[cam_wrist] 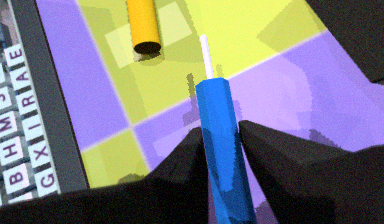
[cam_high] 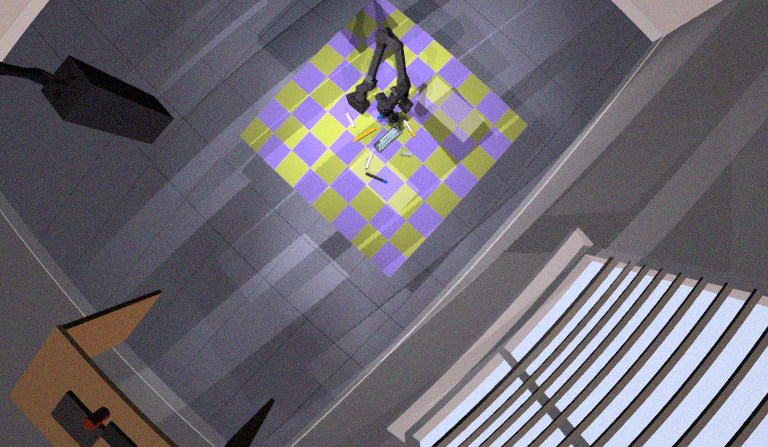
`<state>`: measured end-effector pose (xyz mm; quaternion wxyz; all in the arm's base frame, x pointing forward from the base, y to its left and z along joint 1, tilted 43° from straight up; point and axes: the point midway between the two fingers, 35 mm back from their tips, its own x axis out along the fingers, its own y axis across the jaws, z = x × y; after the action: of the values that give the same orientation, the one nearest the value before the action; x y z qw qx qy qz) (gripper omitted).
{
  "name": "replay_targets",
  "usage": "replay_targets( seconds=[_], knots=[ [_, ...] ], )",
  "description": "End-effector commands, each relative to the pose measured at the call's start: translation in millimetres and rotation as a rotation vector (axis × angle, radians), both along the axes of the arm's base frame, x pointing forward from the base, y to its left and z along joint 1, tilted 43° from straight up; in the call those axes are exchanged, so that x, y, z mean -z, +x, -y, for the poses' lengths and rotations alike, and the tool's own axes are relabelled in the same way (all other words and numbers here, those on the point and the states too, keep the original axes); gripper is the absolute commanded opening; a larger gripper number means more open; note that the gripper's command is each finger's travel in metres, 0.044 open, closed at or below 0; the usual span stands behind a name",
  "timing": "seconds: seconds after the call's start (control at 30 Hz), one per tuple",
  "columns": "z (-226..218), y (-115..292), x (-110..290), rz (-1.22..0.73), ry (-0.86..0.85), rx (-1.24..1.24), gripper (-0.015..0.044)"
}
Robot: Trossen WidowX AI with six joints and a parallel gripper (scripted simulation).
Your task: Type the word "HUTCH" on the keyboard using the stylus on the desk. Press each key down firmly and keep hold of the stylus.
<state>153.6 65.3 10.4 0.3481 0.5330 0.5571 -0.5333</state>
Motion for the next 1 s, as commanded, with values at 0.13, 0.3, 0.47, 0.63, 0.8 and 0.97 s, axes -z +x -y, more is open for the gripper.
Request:
replay_targets(
  seconds=[0.13,0.3,0.47,0.63,0.8,0.97],
  knots=[
    [15.5,0.6,-16.6,0.002,-0.005,-0.004,0.0000],
    [14.7,5.6,-16.3,0.014,0.003,-0.081,0.0000],
    [17.8,13.8,-19.3,0.030,0.012,-0.251,0.0000],
    [20.8,22.0,-22.0,0.042,0.026,-0.422,0.0000],
    [23.9,30.3,-24.4,0.050,0.043,-0.594,0.0000],
    [27.0,38.6,-26.5,0.054,0.066,-0.765,0.0000]
  ],
)
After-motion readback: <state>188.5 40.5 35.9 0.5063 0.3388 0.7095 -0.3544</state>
